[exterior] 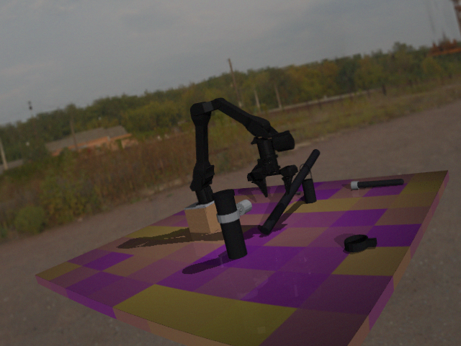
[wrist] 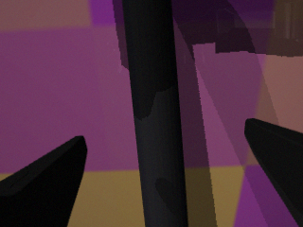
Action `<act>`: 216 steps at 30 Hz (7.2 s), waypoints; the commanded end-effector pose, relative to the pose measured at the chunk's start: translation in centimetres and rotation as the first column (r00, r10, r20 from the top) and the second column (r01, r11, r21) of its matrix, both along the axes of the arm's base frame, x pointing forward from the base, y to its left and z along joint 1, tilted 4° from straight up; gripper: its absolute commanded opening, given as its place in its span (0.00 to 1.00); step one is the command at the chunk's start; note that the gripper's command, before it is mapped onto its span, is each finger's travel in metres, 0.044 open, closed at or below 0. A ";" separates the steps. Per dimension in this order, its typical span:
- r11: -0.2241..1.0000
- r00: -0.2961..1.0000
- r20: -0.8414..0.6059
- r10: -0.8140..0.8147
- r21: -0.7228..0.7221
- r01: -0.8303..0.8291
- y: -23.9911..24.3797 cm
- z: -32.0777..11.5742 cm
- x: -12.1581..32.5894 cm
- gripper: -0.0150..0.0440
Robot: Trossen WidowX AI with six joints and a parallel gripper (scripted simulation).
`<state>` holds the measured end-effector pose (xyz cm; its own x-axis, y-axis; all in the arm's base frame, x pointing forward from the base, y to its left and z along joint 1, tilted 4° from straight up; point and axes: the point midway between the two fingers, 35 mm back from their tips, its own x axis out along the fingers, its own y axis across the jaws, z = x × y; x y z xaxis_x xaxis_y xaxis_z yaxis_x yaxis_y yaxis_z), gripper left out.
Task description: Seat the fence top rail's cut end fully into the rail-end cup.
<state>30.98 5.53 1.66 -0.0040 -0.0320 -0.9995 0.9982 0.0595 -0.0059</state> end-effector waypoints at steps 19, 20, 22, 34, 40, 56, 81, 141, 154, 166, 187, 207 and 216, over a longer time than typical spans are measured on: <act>1.000 1.000 -0.017 -0.006 0.000 0.006 -0.1 -3.4 -0.3 1.00; 1.000 1.000 -0.017 -0.006 0.000 0.006 -0.1 -3.6 -0.3 1.00; 1.000 1.000 -0.017 -0.006 0.000 0.006 -0.1 -3.9 -0.3 1.00; 1.000 1.000 -0.018 -0.006 0.000 0.006 -0.2 -5.8 -0.4 1.00; 1.000 1.000 -0.018 -0.006 -0.001 0.006 -0.2 -6.8 -0.5 1.00; 1.000 1.000 -0.018 -0.006 -0.001 0.006 -0.2 -7.2 -0.5 0.60; 0.998 1.000 -0.012 -0.001 -0.065 0.001 -1.2 -5.1 0.2 0.25; 0.962 1.000 -0.015 0.015 -0.271 -0.019 -4.4 1.1 1.3 0.25; 0.963 1.000 -0.020 0.018 -0.269 -0.022 -5.3 1.1 1.4 0.25; 0.964 0.999 -0.029 0.022 -0.265 -0.028 -6.4 0.9 1.2 0.25; 0.964 0.999 -0.029 0.022 -0.265 -0.028 -6.4 0.9 1.2 0.25; 0.967 0.999 -0.039 0.019 -0.252 -0.028 -6.1 0.5 1.0 0.25; 0.967 0.999 -0.039 0.019 -0.253 -0.028 -6.1 0.5 1.0 0.25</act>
